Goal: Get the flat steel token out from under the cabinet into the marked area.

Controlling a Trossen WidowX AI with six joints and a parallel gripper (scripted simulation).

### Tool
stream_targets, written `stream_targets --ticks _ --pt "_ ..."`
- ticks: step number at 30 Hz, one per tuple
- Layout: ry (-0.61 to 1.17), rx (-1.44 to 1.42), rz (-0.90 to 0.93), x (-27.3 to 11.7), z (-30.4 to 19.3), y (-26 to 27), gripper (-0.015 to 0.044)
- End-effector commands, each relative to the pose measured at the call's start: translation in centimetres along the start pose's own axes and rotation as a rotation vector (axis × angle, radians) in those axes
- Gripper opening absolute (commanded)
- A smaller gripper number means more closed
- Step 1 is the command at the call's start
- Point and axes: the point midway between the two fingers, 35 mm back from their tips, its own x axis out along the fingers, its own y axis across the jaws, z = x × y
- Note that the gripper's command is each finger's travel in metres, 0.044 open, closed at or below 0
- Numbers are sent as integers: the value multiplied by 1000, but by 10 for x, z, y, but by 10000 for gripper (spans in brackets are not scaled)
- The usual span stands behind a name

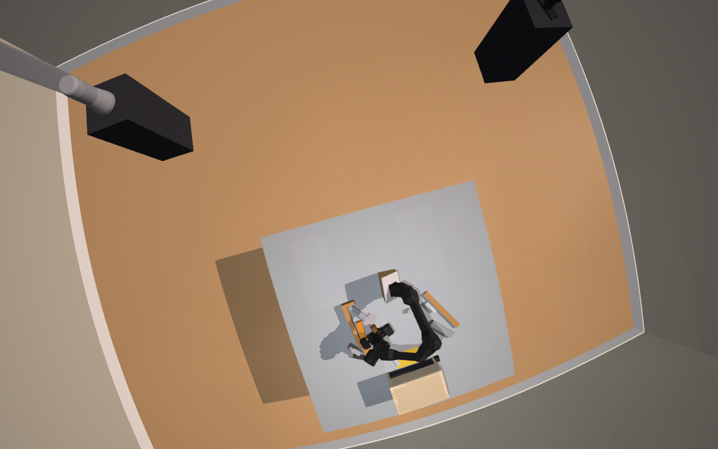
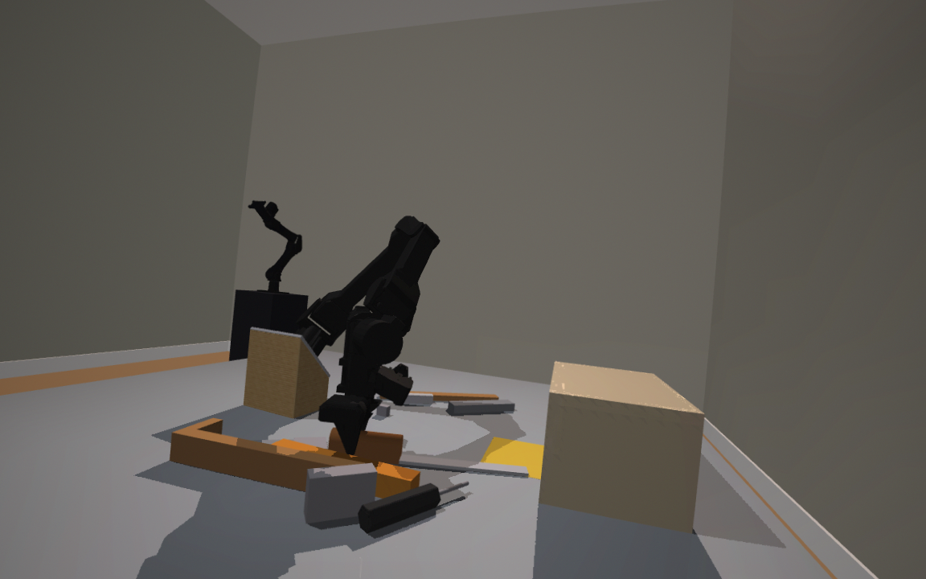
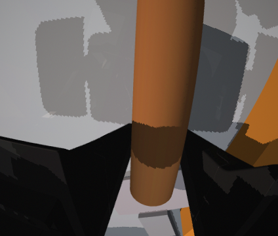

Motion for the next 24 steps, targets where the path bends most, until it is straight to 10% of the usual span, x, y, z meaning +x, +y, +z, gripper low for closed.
stream_targets --ticks 1,8,24 --pt "0 1 -4 -1 0 -2 26" --pt "0 0 -1 0 0 -1 200" --pt "0 -8 -8 0 1 -1 270"
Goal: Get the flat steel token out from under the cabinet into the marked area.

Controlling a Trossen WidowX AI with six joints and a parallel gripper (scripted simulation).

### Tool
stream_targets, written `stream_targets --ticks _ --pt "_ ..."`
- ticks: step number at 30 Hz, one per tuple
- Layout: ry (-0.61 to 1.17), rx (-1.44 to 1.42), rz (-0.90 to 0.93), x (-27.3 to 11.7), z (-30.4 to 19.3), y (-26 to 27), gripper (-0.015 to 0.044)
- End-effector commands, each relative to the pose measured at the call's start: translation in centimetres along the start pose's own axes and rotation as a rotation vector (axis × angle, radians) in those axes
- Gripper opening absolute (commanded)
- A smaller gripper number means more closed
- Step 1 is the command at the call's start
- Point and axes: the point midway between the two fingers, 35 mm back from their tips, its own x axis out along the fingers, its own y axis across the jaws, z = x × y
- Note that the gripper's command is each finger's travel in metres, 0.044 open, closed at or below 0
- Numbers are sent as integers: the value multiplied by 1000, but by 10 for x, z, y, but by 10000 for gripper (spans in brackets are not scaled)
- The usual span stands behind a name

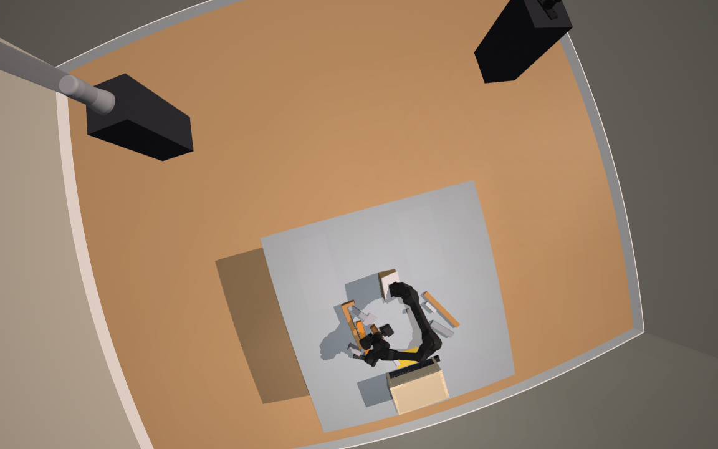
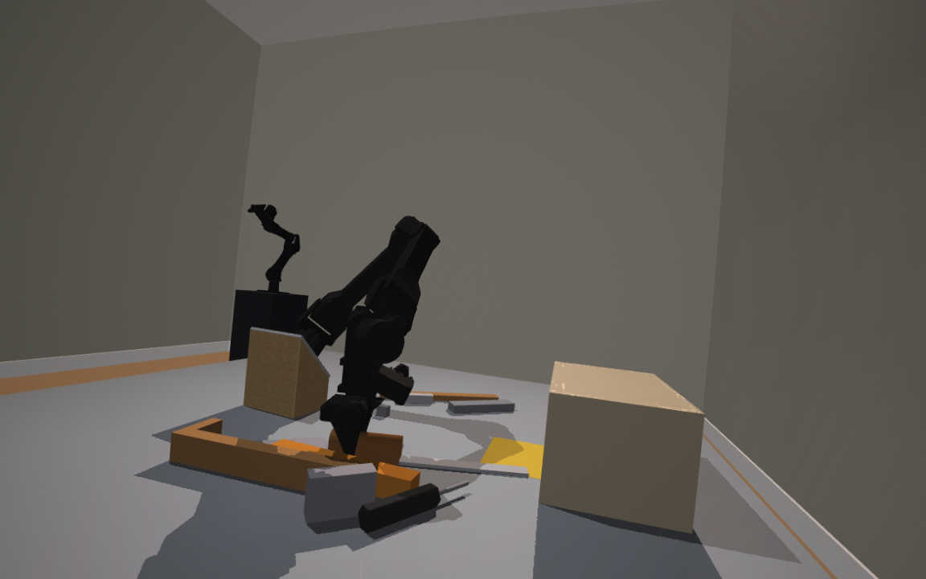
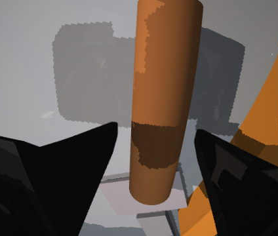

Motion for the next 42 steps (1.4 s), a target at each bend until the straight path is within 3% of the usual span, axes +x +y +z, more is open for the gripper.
stream_targets --ticks 1,9,13,22,26,42 --pt "2 1 -1 1 0 0 270" --pt "2 6 -1 4 -6 1 270" --pt "-3 -2 -4 2 -2 -1 165" --pt "-3 -2 -4 2 -2 -1 105" --pt "-3 -2 -4 2 -2 -1 0" --pt "-1 4 -2 2 20 -1 0"
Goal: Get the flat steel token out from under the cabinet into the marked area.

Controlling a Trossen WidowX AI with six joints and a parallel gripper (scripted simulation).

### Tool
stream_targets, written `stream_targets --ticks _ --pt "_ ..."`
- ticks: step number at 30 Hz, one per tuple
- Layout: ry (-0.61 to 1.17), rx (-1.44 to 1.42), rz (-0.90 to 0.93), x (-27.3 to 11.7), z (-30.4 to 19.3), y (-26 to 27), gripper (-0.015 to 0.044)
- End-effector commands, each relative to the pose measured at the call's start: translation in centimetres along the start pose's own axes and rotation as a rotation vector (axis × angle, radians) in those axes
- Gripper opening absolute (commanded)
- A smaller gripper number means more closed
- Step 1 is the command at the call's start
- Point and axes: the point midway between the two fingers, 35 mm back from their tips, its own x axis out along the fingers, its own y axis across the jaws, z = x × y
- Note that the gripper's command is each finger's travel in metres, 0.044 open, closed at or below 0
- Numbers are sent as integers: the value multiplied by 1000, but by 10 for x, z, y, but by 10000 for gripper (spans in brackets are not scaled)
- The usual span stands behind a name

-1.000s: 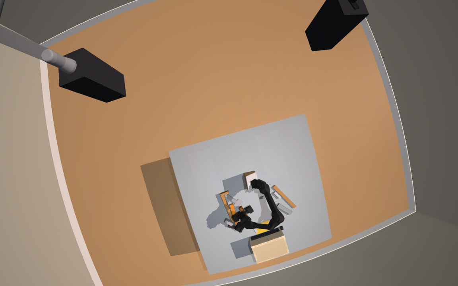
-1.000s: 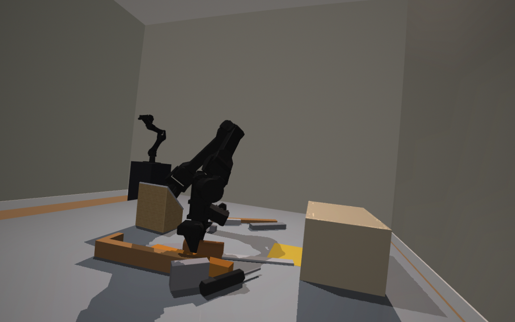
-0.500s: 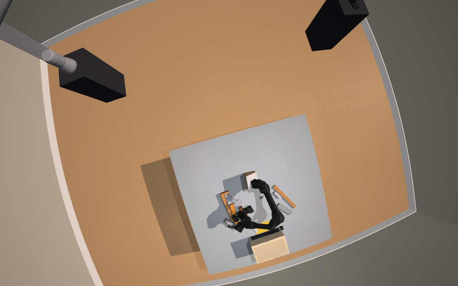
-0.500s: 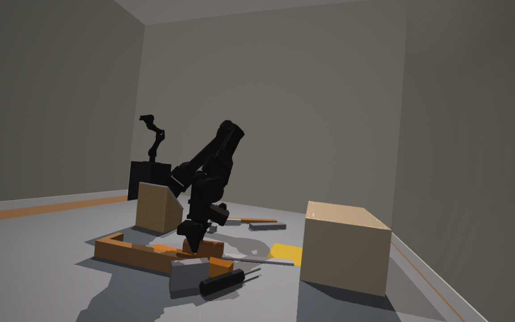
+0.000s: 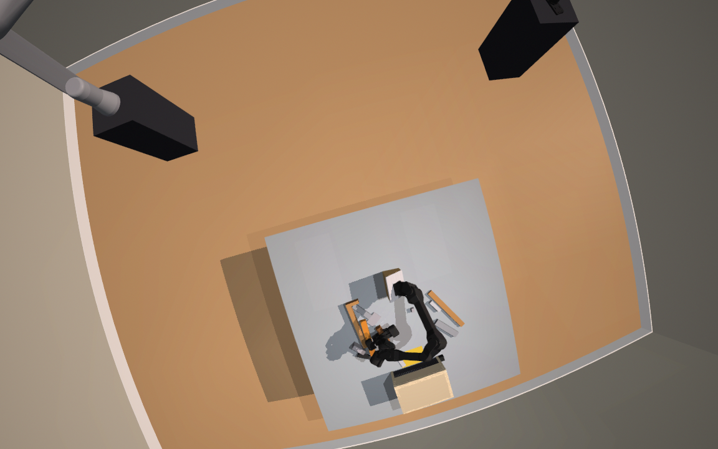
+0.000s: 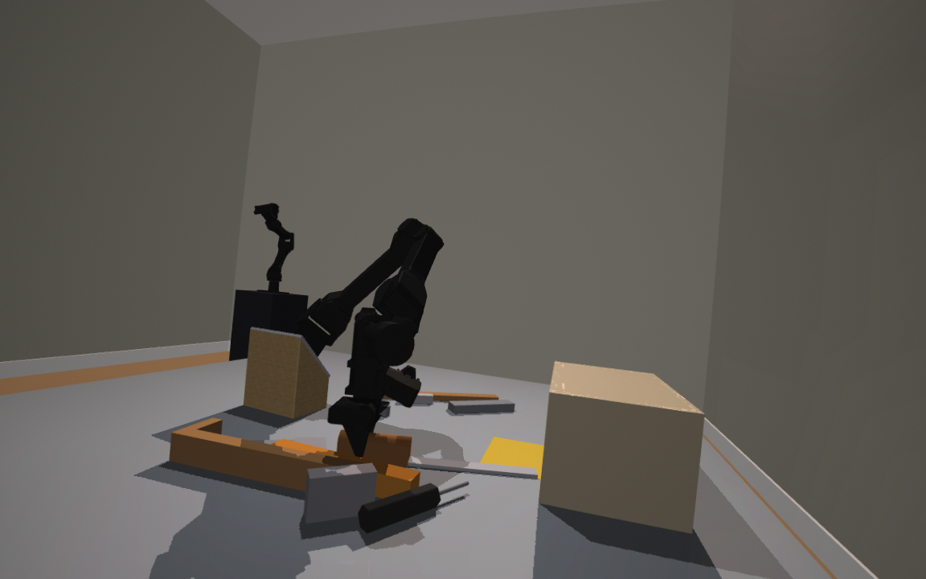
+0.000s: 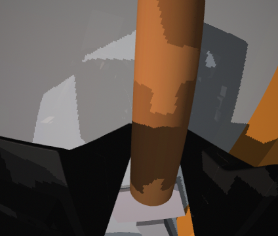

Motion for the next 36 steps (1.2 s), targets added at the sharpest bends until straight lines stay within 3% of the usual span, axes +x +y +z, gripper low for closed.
stream_targets --ticks 1,36 --pt "3 -1 -3 0 9 -1 0" --pt "2 -1 -1 0 65 -1 0"
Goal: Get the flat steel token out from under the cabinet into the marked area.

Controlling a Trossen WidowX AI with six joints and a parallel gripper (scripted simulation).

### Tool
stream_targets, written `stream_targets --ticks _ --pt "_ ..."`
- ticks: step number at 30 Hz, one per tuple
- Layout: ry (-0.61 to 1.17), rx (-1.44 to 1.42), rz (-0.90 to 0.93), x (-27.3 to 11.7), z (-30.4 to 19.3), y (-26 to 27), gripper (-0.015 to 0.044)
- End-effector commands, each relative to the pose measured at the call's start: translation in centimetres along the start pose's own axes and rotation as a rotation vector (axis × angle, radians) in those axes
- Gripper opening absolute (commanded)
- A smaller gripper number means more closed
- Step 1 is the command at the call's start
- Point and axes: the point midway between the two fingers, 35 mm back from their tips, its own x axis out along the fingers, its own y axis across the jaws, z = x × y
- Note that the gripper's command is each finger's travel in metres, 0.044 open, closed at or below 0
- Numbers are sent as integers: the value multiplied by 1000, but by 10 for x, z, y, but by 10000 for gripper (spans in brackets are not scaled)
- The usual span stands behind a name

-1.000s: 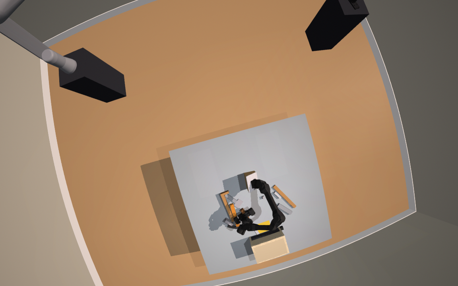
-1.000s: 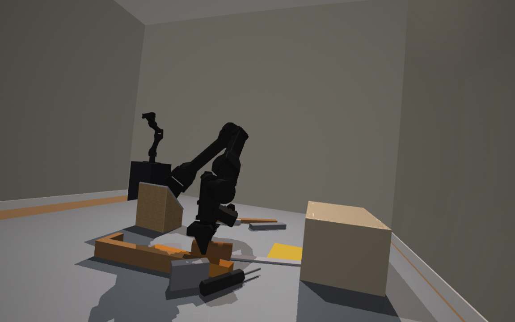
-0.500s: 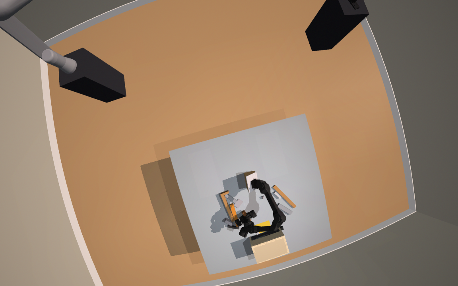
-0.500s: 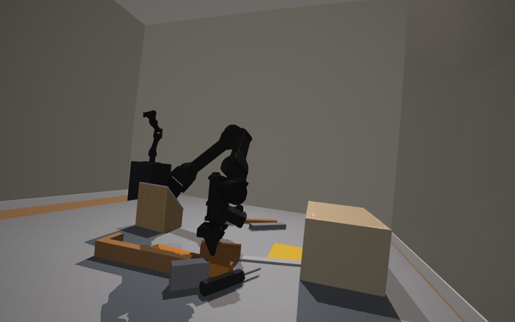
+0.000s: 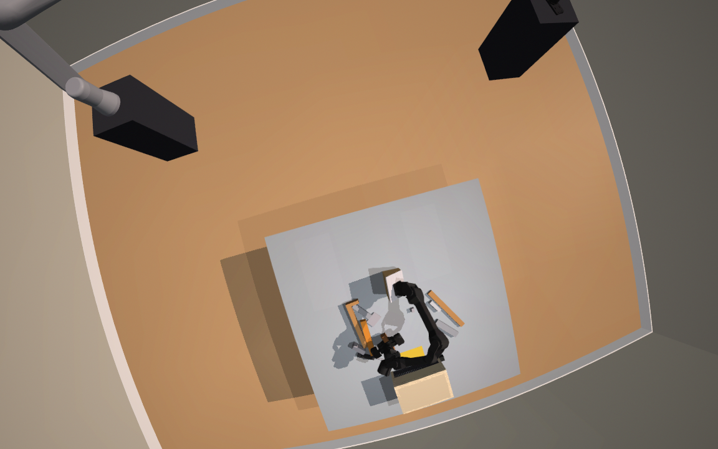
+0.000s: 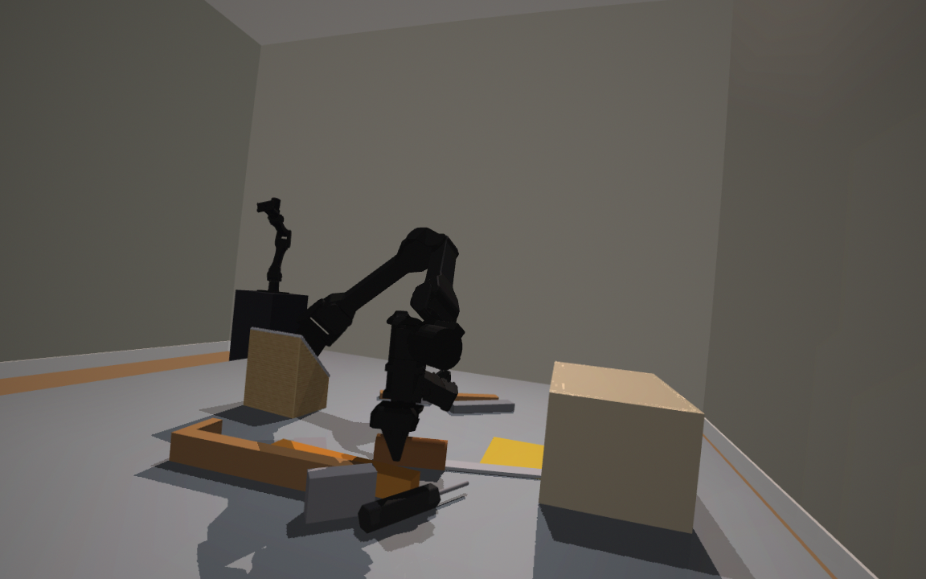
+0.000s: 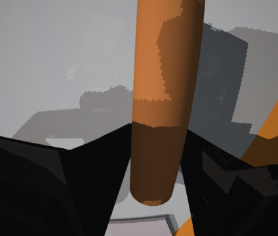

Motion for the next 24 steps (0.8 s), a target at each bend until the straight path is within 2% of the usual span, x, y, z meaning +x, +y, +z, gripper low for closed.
stream_targets --ticks 1,24 --pt "3 -2 -4 0 8 -1 0" --pt "1 -3 -4 0 38 -1 0"
